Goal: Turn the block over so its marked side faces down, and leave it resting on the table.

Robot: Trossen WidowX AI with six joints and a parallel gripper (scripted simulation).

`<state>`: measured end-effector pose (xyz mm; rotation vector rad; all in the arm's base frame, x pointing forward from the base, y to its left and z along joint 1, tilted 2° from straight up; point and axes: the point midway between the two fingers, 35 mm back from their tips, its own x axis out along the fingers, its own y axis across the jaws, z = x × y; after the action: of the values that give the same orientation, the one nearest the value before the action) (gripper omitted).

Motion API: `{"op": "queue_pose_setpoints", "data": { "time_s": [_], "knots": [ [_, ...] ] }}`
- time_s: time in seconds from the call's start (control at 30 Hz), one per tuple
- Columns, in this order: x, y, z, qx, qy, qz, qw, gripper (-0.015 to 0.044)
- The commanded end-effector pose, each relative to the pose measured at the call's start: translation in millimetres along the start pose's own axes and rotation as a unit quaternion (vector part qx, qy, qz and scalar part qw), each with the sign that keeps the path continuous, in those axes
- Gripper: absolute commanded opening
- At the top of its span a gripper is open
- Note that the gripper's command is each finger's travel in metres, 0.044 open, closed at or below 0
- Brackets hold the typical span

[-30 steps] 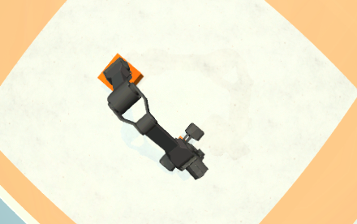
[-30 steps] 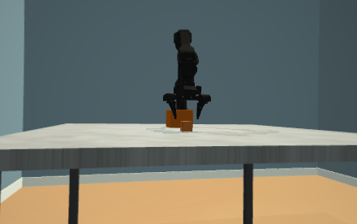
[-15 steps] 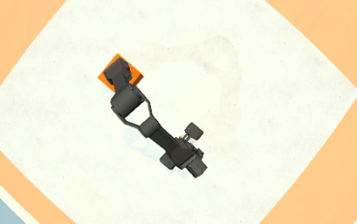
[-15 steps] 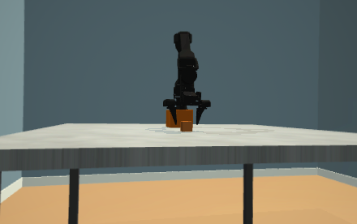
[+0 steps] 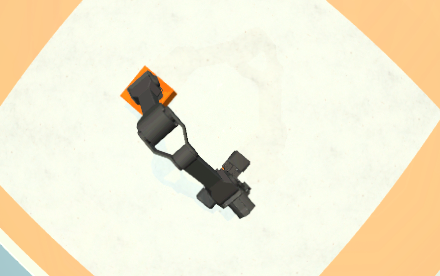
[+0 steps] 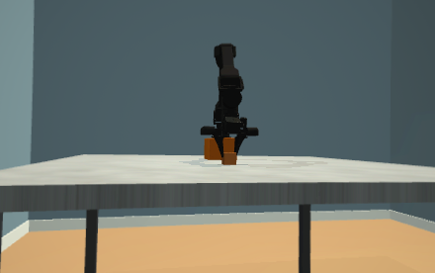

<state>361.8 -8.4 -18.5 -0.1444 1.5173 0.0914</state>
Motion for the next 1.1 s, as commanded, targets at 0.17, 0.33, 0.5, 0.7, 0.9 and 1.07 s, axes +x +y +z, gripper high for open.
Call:
{"op": "queue_pose_setpoints", "data": {
  "time_s": [0.17, 0.33, 0.5, 0.7, 0.9, 1.07],
  "knots": [
    [0.7, -0.4, -0.1, 0.000, 0.000, -0.001, 1.000, 0.0091],
    [-0.5, -0.4, -0.1, 0.000, 0.000, -0.001, 1.000, 0.0038],
    [-28.2, -0.4, 0.2, 0.000, 0.000, -0.001, 1.000, 0.0000],
    [-28.7, -0.4, 0.4, 0.001, -0.005, -0.001, 1.000, 0.0000],
    [-23.2, -0.8, 1.9, 0.003, -0.053, 0.001, 0.999, 0.0000],
    [-20.0, -1.0, 2.4, 0.004, -0.093, 0.002, 0.996, 0.0000]
  ]
}}
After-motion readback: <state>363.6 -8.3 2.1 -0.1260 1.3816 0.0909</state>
